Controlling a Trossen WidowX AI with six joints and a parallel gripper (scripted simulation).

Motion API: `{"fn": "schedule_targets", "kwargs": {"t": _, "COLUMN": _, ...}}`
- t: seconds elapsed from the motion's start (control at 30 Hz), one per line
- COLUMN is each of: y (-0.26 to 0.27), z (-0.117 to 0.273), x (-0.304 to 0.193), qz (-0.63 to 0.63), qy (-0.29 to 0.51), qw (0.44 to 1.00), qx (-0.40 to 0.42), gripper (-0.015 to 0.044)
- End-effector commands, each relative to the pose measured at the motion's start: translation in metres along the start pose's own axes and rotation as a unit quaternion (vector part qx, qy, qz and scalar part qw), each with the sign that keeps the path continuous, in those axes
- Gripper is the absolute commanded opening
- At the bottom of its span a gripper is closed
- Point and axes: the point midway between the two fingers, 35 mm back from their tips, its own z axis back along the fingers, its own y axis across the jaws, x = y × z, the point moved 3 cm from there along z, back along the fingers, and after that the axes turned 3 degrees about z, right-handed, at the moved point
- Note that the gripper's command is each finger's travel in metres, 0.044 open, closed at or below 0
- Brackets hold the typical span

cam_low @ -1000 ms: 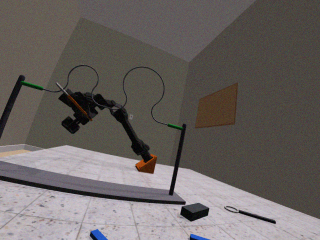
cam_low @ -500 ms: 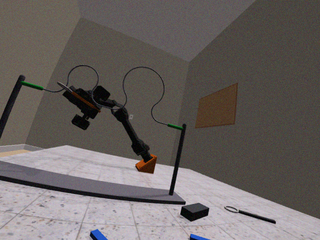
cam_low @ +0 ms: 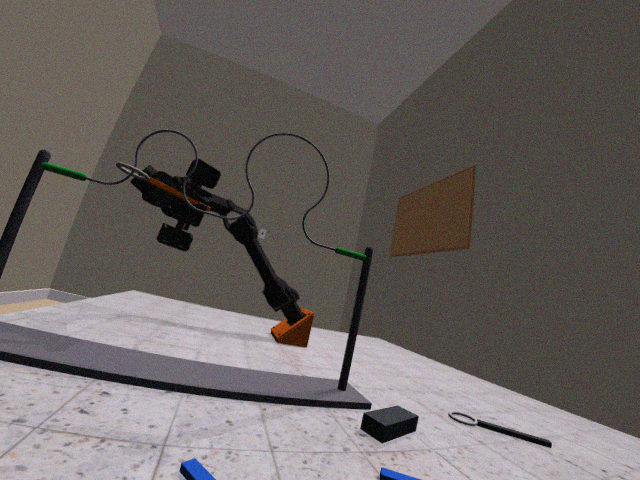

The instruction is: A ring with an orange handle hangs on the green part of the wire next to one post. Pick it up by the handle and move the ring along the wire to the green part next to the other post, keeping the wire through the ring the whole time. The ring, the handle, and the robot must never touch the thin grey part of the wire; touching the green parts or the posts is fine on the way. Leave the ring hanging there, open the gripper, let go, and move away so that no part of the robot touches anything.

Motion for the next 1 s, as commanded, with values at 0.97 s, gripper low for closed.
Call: {"fn": "schedule_targets", "kwargs": {"t": 0.97, "y": 0.04, "z": 0.004, "x": 0.008, "qz": -0.103, "qy": -0.002, "qw": 0.993, "qx": 0.059, "gripper": -0.015}}
